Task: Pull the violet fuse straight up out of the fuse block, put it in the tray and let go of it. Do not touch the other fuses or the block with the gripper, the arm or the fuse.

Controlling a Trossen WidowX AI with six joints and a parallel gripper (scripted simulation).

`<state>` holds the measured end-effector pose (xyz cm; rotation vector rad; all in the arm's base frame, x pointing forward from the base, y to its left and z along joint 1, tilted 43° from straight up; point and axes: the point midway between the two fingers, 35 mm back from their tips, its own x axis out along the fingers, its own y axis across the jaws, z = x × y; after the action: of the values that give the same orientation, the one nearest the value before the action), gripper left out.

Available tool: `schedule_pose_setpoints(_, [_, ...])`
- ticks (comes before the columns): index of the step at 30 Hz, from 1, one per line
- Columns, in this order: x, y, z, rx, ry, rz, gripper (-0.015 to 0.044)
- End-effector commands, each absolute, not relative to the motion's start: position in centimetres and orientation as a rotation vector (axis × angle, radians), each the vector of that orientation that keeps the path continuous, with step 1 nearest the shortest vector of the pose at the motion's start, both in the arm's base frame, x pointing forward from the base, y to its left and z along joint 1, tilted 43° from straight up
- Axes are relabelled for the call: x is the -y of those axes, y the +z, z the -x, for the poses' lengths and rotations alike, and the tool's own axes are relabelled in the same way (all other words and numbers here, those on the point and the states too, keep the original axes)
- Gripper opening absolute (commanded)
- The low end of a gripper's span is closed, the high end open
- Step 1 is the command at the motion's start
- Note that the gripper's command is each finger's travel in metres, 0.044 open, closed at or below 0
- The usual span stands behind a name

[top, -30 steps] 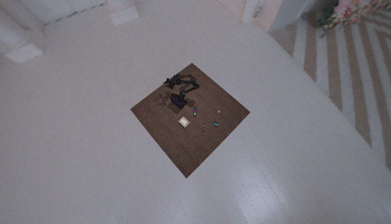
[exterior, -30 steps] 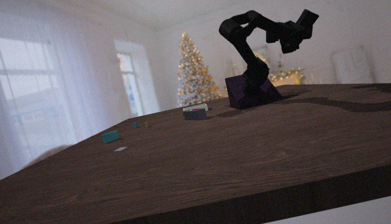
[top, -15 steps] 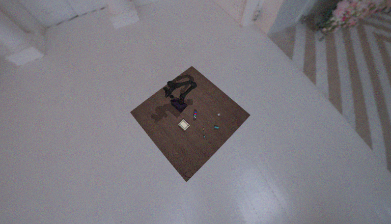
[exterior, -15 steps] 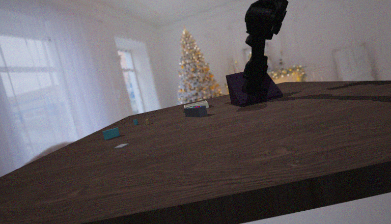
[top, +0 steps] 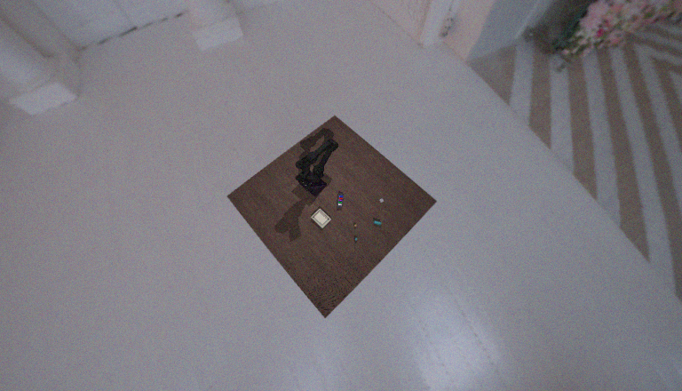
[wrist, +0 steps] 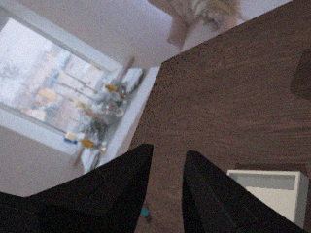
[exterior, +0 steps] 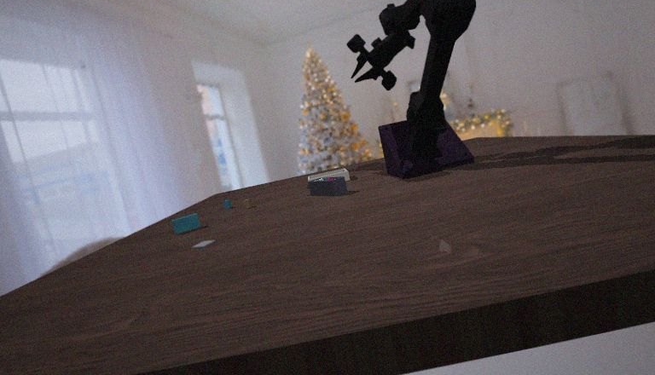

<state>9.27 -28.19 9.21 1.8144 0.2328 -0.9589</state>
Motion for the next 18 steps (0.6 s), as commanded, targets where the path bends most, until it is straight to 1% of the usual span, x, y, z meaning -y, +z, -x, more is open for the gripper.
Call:
schedule_pose_setpoints(1, [25.6, 8.1, -14.2, -0.566, -0.748, -1.566, 0.0065])
schedule_pose_setpoints(5, [22.3, 7.2, -18.6, -0.822, -0.485, -1.309, 0.0065])
schedule_pose_setpoints(10, [17.0, 6.1, -23.0, -1.057, -0.112, -0.970, 0.0065])
schedule_pose_setpoints(18, [7.2, 5.0, -27.1, -1.238, 0.560, -0.417, 0.0065])
